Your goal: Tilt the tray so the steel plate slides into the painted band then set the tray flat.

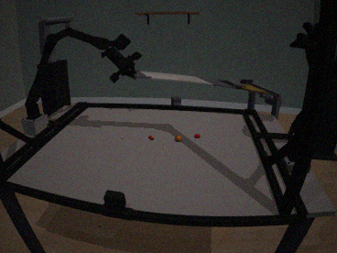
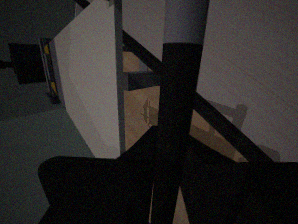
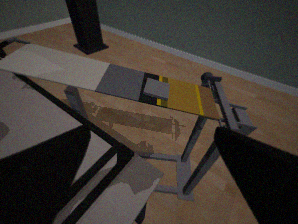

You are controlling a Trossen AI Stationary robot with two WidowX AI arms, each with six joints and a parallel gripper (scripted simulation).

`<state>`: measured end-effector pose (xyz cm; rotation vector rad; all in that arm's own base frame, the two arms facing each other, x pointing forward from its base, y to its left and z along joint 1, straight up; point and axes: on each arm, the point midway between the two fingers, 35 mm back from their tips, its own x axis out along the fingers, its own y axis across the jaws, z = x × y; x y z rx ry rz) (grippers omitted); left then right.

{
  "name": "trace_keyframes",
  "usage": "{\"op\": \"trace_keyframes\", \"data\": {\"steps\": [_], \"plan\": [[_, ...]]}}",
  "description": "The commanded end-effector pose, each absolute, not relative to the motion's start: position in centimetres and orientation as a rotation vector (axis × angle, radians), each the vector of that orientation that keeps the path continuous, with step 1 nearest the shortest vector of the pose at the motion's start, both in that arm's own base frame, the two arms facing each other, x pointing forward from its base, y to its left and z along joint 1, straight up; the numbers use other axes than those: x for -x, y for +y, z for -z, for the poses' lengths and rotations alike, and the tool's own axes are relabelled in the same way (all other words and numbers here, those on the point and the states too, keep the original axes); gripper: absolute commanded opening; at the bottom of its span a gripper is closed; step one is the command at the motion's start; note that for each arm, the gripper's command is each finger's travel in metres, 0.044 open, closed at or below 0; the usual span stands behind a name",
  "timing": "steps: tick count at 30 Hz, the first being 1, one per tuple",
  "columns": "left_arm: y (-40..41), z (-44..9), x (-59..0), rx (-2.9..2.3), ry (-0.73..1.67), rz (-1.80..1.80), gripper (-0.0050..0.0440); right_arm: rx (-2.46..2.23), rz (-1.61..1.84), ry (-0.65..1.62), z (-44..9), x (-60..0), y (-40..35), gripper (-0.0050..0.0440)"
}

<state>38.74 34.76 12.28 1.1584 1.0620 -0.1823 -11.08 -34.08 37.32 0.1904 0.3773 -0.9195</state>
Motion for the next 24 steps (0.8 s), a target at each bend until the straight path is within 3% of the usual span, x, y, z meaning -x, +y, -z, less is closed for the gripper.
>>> {"op": "trace_keyframes", "data": {"steps": [1,24], "plan": [[35.12,-15.14,-39.11,-1.190,1.028,0.133,0.0000,-0.189,0.918,0.376,-37.33,11.05,-34.07,0.0440],[35.21,-15.83,-39.23,-1.198,1.018,0.119,0.0000,-0.189,0.918,0.376,-37.33,11.05,-34.07,0.0440]]}}
